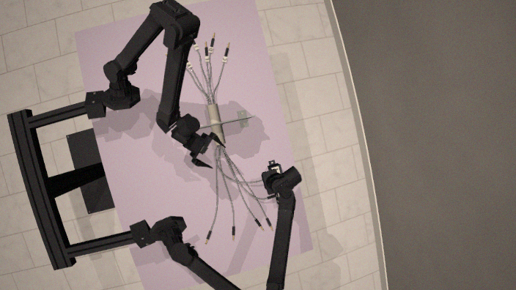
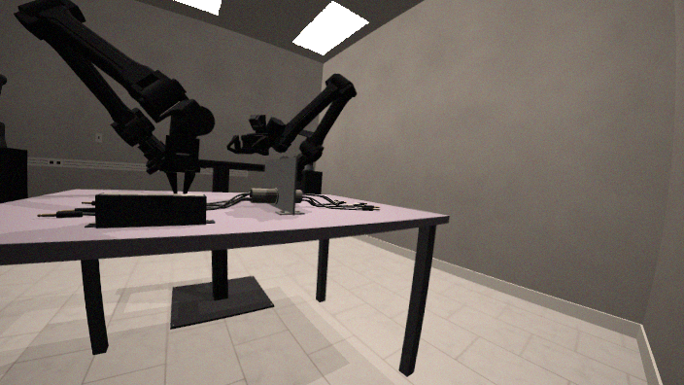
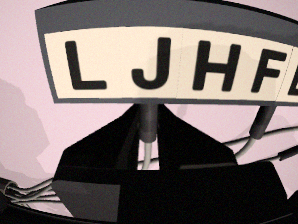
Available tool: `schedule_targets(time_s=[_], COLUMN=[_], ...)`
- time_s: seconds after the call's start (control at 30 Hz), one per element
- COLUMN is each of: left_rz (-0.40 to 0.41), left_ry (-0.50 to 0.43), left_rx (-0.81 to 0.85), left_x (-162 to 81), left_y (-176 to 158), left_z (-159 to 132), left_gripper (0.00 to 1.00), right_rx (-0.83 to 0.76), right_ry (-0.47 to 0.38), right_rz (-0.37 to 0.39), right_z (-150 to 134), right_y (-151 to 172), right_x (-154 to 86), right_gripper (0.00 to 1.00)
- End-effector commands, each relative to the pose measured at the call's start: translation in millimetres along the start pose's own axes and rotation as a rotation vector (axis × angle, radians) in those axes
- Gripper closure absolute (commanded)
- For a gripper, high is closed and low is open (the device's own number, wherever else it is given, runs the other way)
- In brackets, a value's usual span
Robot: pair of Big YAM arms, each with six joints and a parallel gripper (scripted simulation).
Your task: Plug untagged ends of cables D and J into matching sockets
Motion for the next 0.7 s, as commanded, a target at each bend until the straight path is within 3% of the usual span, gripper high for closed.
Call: schedule_targets(time_s=[0.0,0.67], left_rz=[-0.001,-0.001], left_ry=[-0.015,-0.015], left_rx=[0.022,0.022], left_x=[-0.9,-0.9], left_y=[-3.4,-3.4], left_z=[4.4,4.4], left_gripper=[0.0,0.0], right_rx=[0.043,0.048], right_ry=[-0.003,-0.006], right_rz=[0.005,0.006], right_z=[22.0,30.2], right_y=[-0.2,0.9], right_x=[3.9,3.6], right_gripper=[0.95,0.95])
Point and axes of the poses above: on each arm, the point where the finger pads meet when closed, its own x axis out along the fingers, its own y axis across the jaws, z = x × y, the point moved 6 cm from there along -x, back along the fingers, and after that the axes turned 6 degrees about x, right-handed, at the moved point
